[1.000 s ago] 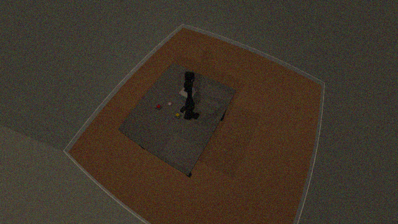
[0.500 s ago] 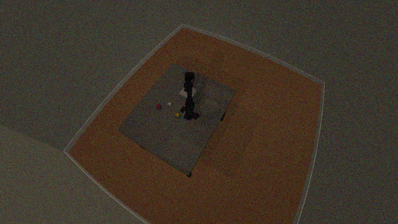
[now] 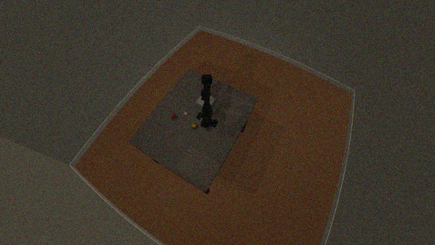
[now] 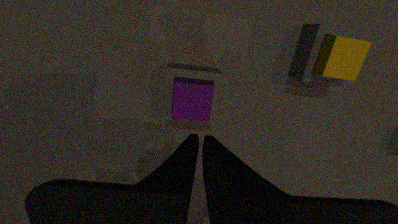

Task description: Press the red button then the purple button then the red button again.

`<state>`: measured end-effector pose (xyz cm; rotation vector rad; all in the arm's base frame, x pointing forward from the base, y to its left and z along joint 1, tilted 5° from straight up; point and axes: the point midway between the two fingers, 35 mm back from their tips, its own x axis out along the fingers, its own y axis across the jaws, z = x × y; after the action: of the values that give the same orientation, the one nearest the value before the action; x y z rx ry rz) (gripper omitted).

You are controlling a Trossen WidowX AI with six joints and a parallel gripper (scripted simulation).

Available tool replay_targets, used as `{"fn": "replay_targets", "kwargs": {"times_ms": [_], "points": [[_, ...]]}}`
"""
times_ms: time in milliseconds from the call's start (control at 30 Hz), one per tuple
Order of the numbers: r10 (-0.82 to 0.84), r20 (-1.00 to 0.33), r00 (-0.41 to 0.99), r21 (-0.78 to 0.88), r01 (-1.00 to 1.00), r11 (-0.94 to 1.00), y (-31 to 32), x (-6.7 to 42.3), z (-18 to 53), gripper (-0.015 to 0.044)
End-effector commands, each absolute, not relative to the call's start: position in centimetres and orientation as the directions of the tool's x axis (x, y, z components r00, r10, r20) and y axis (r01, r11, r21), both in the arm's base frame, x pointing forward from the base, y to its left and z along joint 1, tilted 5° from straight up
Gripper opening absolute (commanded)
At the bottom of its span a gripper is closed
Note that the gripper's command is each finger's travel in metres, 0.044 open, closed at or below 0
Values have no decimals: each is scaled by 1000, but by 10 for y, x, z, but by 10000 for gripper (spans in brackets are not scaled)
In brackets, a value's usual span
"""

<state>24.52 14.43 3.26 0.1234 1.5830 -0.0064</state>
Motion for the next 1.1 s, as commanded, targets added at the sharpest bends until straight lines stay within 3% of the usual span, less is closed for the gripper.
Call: {"fn": "replay_targets", "kwargs": {"times_ms": [0, 267, 700, 1067], "points": [[90, -996, 7, 90, 78, 993, 143, 248, 65, 20], [78, -997, 10, 79, 111, 991, 118, 265, 64, 20], [50, -999, 9, 50, 149, 988, -25, 318, 57, 20], [50, -999, 9, 51, 97, 994, -170, 307, 46, 20]]}}
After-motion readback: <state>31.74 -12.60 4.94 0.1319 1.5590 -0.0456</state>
